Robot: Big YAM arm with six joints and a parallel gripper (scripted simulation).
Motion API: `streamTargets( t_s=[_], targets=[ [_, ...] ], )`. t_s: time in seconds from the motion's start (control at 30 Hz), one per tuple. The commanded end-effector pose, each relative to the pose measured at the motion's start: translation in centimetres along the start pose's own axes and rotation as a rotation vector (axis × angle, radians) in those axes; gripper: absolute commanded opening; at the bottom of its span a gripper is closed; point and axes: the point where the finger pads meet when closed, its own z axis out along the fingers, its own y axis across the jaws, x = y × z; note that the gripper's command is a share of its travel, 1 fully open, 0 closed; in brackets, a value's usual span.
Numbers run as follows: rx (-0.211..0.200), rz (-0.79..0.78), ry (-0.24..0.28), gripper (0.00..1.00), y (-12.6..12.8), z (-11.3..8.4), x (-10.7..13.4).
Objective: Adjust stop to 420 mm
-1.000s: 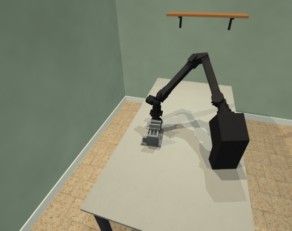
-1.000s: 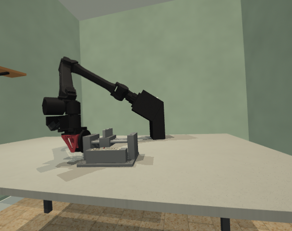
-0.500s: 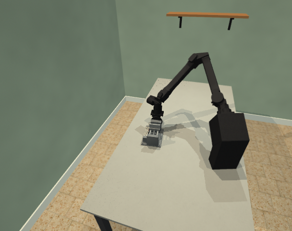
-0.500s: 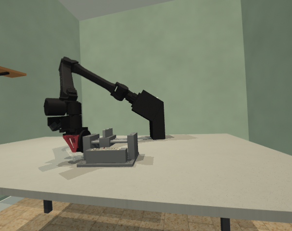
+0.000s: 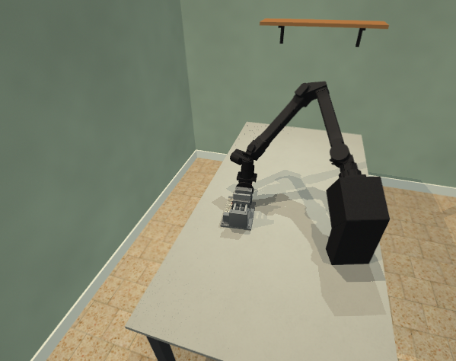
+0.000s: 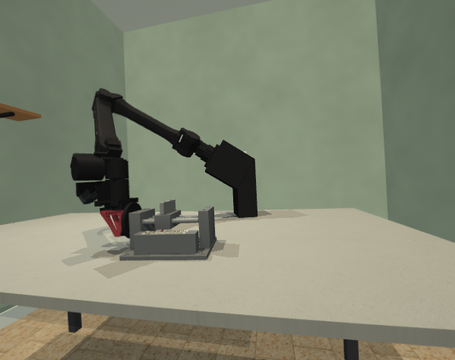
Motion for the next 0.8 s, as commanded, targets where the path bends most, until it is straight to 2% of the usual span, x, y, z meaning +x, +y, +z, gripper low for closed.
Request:
streamTargets(
  t_s=[0.0, 0.43, 0.6, 0.77],
  targets=[
    [0.013, 0.023, -0.018, 0.06, -1.2, -0.2, -1.3],
    [0.029, 0.011, -0.007, 0.06, -1.7, 0.1, -0.5],
    [0.012, 0.003, -0.005, 0.06, -0.1, -0.3, 0.0],
    [0.01, 0.005, -0.006, 0.06, 0.1, -0.4, -0.1]
  ],
)
